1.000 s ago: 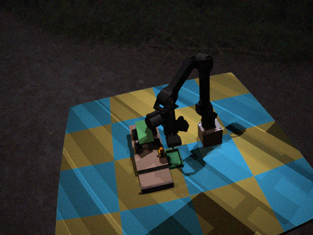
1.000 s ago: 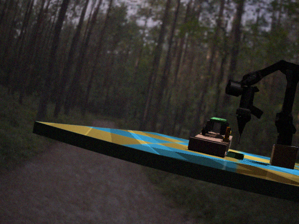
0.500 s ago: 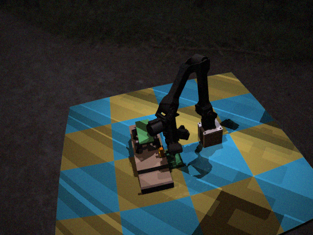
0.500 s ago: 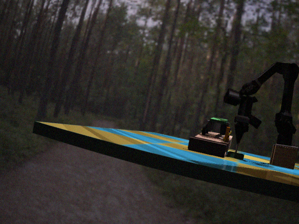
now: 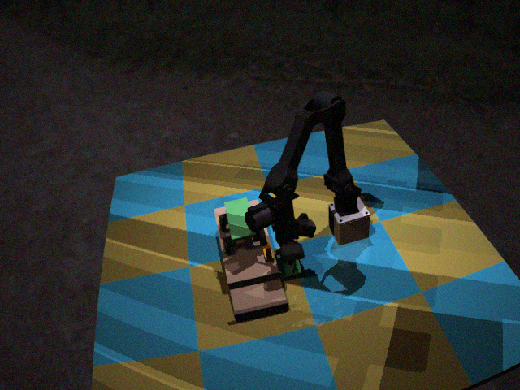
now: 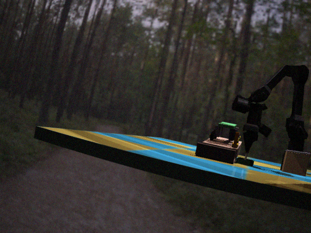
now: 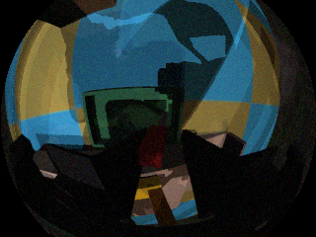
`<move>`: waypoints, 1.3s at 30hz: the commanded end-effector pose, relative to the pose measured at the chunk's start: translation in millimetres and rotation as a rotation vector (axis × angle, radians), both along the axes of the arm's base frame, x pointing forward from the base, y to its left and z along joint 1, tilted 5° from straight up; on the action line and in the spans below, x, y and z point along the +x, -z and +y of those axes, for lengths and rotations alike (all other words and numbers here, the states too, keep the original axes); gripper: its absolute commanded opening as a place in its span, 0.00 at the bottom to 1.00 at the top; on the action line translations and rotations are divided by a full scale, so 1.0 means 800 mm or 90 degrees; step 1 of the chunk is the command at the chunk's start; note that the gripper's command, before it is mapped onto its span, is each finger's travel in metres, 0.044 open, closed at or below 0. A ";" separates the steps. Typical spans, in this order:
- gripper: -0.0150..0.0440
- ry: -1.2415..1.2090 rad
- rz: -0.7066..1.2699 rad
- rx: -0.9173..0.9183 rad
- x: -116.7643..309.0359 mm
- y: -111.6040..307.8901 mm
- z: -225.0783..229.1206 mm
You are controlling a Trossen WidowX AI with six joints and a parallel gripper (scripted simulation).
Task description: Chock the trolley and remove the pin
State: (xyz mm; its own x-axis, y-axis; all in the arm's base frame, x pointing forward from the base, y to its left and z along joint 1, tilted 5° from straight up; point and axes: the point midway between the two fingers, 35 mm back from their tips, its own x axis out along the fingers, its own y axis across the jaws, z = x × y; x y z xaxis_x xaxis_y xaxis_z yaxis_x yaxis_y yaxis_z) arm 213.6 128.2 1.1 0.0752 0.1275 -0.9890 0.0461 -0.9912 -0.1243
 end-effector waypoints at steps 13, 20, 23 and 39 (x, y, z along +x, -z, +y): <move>0.58 -0.002 0.000 0.002 0.001 0.005 -0.014; 0.58 -0.002 0.000 0.002 0.001 0.007 -0.020; 0.58 -0.002 0.000 0.001 0.002 0.009 -0.023; 0.58 -0.002 0.000 0.001 0.003 0.015 -0.035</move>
